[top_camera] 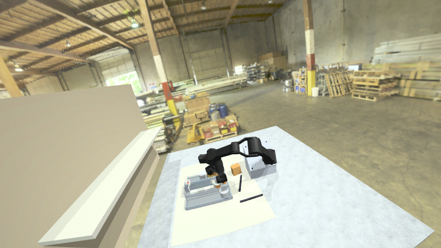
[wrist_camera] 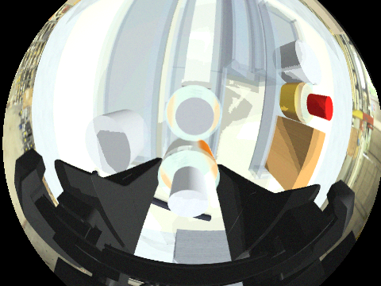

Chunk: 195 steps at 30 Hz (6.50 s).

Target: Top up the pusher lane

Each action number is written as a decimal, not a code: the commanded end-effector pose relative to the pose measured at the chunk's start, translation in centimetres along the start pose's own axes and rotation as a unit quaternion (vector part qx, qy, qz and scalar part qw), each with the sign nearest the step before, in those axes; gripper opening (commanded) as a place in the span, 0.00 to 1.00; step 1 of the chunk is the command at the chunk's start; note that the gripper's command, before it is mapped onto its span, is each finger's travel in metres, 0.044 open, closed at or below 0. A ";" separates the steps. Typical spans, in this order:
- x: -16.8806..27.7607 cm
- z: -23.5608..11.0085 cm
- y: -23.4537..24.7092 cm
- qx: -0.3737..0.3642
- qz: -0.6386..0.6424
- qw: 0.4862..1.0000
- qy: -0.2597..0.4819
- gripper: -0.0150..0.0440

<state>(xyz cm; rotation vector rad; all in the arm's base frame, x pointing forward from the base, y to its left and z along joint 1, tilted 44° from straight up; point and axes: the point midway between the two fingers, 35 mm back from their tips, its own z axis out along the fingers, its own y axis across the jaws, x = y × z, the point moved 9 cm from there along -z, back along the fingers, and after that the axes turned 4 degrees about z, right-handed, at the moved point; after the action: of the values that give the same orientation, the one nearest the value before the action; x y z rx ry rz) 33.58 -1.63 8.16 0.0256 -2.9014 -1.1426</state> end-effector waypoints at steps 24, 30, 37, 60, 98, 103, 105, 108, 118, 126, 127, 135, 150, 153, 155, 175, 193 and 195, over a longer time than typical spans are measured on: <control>-0.7 0.2 0.2 -0.003 -0.008 1.000 -0.012 0.25; -0.7 0.4 0.2 -0.003 -0.008 1.000 -0.012 0.25; -0.8 0.7 0.2 -0.003 -0.008 1.000 -0.012 0.25; -0.6 1.5 0.3 -0.003 -0.008 1.000 -0.012 0.25; -0.3 2.4 0.3 -0.003 -0.008 1.000 -0.012 0.25; -0.2 2.4 0.3 -0.003 -0.008 1.000 -0.012 0.25; -0.2 2.4 0.3 -0.003 -0.008 1.000 -0.012 0.25; -0.1 2.4 0.3 -0.003 -0.008 1.000 -0.012 0.25; 0.0 2.5 0.3 -0.003 -0.008 1.000 -0.012 0.25; 0.2 2.5 0.3 -0.003 -0.008 1.000 -0.012 0.25; 0.2 2.5 0.3 -0.003 -0.008 1.000 -0.012 0.25; 0.3 2.5 0.3 -0.003 -0.008 1.000 -0.012 0.25; 0.6 2.5 0.2 -0.003 -0.008 1.000 -0.012 0.25; 0.6 2.5 0.2 -0.003 -0.008 1.000 -0.012 0.25; 0.7 2.5 0.2 -0.003 -0.008 1.000 -0.012 0.25; 0.8 2.5 0.0 -0.003 -0.008 1.000 -0.012 0.43; 0.9 0.5 0.0 -0.003 -0.008 1.000 -0.012 0.77; 0.9 0.5 0.0 -0.003 -0.008 1.000 -0.012 0.77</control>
<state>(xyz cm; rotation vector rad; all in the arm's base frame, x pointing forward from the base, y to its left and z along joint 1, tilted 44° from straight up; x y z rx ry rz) 32.56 -1.17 7.53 0.0247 -2.9187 -1.1655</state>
